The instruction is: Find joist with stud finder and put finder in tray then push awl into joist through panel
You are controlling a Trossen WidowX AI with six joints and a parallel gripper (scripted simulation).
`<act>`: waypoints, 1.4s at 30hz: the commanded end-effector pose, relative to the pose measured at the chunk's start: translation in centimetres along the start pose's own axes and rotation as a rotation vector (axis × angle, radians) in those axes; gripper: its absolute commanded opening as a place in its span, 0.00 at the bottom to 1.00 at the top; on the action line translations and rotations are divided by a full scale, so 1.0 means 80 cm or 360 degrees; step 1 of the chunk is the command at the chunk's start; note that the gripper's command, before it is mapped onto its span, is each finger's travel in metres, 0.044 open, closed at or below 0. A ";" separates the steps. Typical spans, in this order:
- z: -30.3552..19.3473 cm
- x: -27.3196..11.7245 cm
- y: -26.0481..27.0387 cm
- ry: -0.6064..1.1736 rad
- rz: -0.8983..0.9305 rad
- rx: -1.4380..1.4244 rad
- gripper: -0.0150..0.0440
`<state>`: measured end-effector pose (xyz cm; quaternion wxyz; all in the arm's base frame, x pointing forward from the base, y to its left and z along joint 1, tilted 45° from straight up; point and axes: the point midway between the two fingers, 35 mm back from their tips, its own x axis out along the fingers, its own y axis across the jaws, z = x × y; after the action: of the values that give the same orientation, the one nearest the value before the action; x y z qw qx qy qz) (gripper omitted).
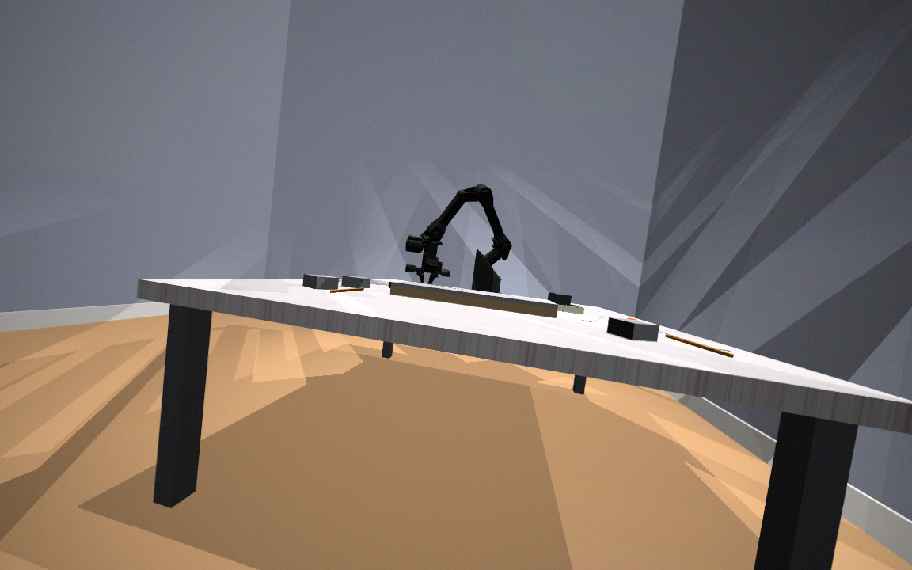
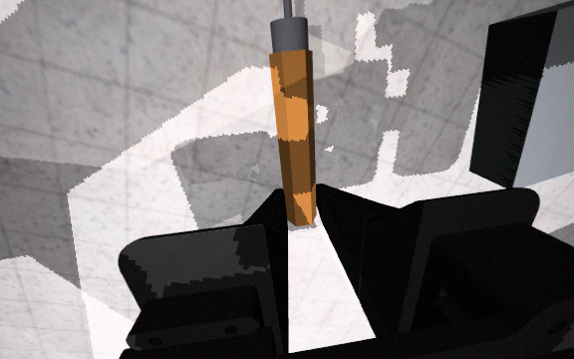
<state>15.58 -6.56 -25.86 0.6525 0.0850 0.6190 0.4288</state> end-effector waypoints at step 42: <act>0.008 -0.184 -0.021 0.0865 -0.0501 -0.0664 0.25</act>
<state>17.97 -16.47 -16.79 0.5615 -0.1803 0.6698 0.4512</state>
